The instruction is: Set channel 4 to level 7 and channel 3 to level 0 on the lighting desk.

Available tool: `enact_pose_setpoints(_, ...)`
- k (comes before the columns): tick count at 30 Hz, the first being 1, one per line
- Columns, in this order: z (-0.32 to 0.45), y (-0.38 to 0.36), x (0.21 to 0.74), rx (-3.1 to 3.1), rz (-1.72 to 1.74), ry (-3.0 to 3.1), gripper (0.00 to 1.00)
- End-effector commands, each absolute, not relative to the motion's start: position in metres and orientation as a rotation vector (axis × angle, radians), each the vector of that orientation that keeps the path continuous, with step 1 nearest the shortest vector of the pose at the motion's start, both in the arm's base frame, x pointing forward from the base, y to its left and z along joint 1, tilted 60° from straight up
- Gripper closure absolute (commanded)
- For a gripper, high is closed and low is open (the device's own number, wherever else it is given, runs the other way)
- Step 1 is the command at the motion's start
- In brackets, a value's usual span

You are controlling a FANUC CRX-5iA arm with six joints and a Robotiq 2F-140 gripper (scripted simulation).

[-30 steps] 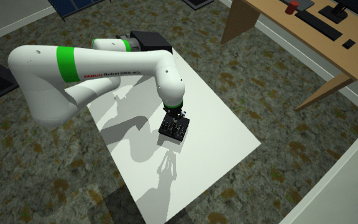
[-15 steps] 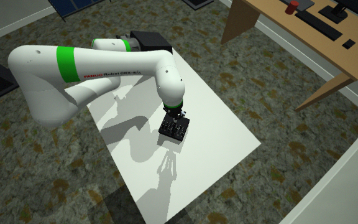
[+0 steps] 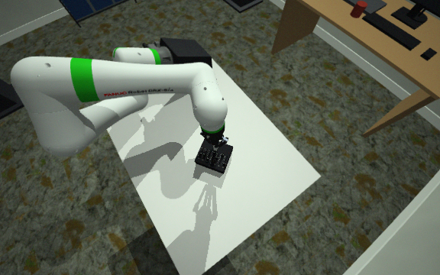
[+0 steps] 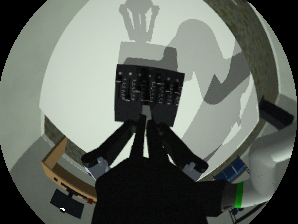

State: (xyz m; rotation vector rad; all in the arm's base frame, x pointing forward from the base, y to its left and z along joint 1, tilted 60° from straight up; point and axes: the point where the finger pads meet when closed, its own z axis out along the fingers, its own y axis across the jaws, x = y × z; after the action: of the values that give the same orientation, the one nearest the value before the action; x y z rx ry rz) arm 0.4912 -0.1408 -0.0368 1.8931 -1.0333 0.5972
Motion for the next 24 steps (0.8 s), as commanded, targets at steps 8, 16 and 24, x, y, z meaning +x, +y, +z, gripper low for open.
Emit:
enact_pose_setpoints(8,-0.0393,-0.145,0.4913,1.893,0.597,-1.033,1.0)
enact_pose_setpoints(16,-0.0406,-0.1471,0.4913,1.893,0.597,-1.033,1.0)
enact_pose_setpoints(24,-0.0406,-0.1471,0.4913,1.893,0.597,-1.033,1.0)
